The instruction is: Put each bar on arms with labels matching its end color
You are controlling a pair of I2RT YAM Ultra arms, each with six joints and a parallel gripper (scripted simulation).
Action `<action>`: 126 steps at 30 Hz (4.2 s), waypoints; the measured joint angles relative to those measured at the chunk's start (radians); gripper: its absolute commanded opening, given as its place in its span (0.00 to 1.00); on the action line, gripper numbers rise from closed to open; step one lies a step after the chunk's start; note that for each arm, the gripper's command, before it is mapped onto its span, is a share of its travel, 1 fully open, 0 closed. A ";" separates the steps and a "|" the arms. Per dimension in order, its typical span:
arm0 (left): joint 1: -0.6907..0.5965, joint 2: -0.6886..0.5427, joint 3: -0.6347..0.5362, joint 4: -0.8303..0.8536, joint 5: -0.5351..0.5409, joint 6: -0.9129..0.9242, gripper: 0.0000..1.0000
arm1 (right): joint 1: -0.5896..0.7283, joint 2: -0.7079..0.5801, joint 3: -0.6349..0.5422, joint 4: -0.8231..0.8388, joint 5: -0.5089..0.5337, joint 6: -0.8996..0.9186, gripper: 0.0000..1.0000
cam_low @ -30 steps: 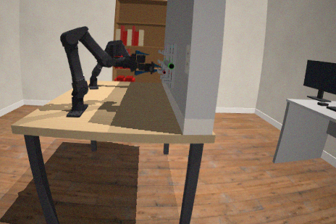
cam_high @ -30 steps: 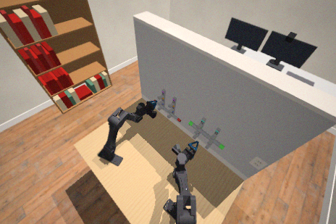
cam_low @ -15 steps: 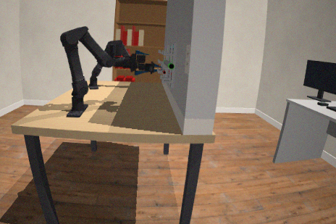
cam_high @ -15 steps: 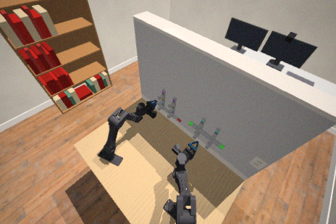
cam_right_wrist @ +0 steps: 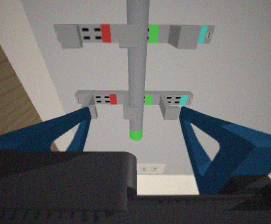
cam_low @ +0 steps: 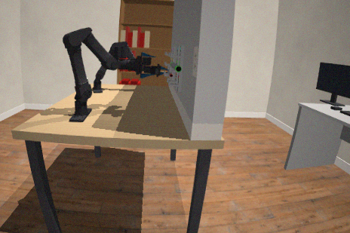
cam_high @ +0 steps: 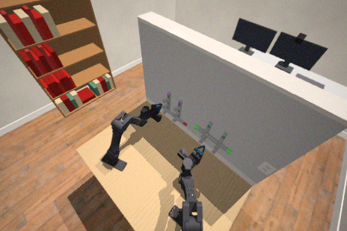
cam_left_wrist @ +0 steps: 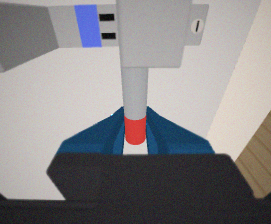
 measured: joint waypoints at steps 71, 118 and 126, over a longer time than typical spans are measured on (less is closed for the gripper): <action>0.000 -0.122 -0.001 -0.182 0.000 0.005 0.00 | 0.000 0.000 0.000 0.000 0.000 0.000 1.00; 0.000 -0.122 0.021 -0.206 0.000 0.005 0.00 | 0.000 0.000 0.000 0.000 0.001 0.000 1.00; 0.005 -0.122 0.021 -0.206 0.002 0.005 0.00 | 0.000 0.000 0.000 0.000 0.001 0.000 1.00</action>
